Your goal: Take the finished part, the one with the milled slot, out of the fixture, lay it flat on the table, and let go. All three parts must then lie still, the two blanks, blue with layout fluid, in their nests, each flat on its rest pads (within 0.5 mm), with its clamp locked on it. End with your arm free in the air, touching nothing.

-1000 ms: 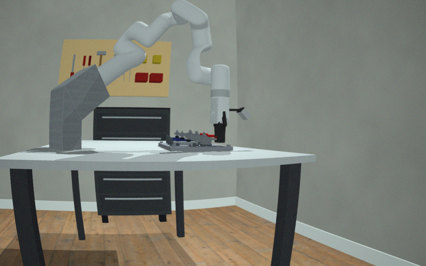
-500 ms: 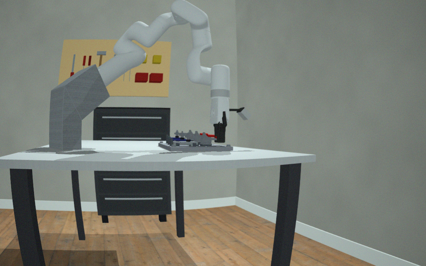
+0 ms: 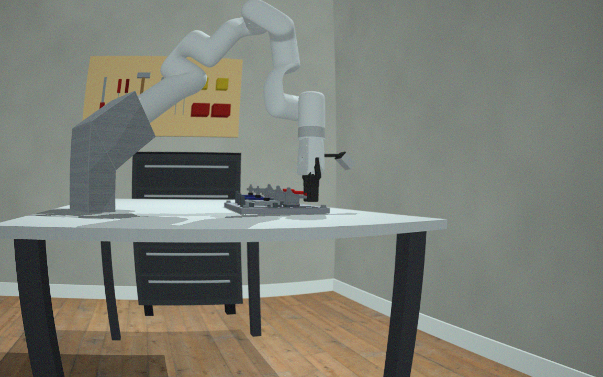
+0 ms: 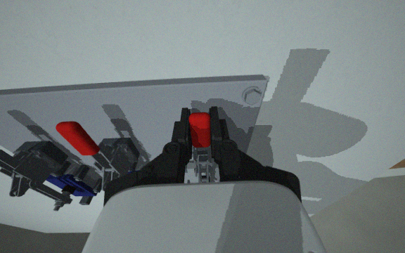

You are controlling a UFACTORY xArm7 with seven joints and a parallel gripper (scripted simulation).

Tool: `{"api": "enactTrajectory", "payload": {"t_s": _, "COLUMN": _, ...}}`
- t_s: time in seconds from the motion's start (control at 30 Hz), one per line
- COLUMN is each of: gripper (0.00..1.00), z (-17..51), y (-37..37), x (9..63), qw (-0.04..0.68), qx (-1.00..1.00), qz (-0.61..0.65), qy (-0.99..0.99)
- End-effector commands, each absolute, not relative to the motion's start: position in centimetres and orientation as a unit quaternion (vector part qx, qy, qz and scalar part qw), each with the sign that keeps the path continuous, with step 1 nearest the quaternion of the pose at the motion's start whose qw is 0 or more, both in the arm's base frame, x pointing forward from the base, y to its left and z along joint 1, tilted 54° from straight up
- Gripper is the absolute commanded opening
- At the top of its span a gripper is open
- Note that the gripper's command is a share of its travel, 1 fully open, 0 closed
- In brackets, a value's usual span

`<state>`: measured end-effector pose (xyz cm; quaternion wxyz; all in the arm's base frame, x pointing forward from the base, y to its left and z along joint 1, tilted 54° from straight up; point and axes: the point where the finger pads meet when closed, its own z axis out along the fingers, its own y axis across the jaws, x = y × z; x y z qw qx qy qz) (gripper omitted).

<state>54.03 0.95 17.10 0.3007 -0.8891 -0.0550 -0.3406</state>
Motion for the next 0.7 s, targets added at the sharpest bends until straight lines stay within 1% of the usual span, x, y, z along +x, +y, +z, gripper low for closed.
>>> {"api": "enactTrajectory", "payload": {"t_s": 0.0, "gripper": 0.00, "z": 17.18, "y": 0.75, "x": 53.98, "qw": 0.300, "qx": -0.889, "qz": -0.341, "qy": -0.054}}
{"api": "enactTrajectory", "payload": {"t_s": 0.67, "gripper": 0.00, "z": 17.38, "y": 0.40, "x": 53.37, "qw": 0.300, "qx": -0.889, "qz": -0.341, "qy": -0.054}}
